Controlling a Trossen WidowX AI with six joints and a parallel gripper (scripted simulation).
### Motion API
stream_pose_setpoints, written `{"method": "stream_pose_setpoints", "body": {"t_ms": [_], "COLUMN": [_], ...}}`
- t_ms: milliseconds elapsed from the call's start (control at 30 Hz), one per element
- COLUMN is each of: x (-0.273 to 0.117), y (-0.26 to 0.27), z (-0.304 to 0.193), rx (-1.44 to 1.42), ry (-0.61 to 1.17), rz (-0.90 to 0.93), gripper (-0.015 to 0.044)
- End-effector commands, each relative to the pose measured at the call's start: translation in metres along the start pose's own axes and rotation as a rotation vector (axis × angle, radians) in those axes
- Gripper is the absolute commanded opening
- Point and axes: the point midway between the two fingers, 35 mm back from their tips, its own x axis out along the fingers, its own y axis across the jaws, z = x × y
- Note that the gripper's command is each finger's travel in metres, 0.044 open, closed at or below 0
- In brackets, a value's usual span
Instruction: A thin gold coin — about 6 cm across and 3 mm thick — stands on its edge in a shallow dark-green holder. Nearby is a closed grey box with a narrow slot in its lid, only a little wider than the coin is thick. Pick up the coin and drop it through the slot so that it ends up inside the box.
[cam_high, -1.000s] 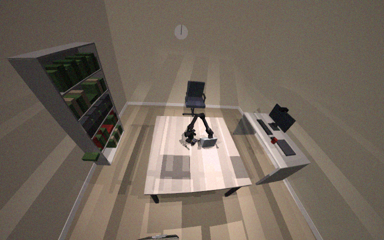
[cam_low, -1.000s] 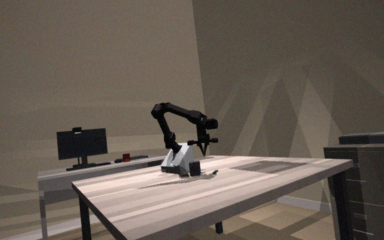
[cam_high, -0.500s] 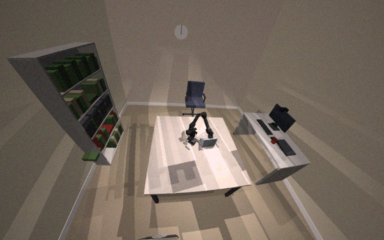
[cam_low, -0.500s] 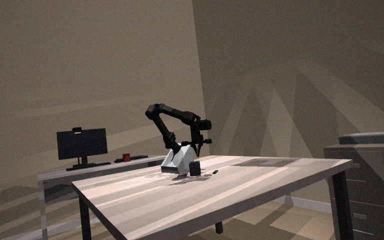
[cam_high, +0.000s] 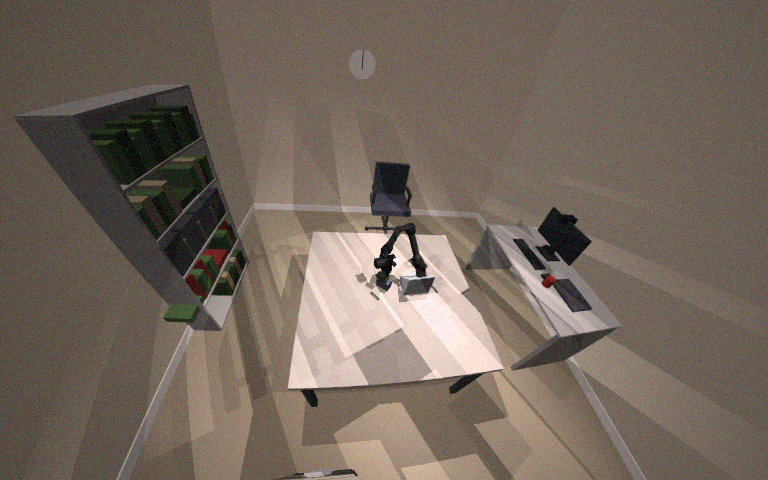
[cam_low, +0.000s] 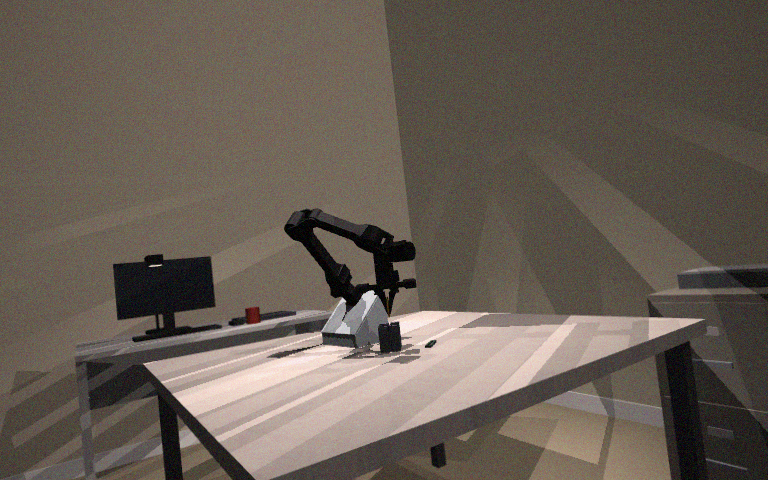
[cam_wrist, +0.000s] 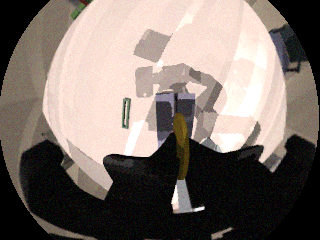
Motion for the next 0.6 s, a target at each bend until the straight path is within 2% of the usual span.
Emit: {"method": "stream_pose_setpoints", "body": {"t_ms": [0,567], "x": [0.0004,-0.0019], "y": [0.0009,-0.0056], "z": [-0.0002,0.0019], "rx": [-0.001,0.003], "ry": [0.001,0.001], "rz": [-0.002,-0.002], "gripper": [0.0,0.0]}}
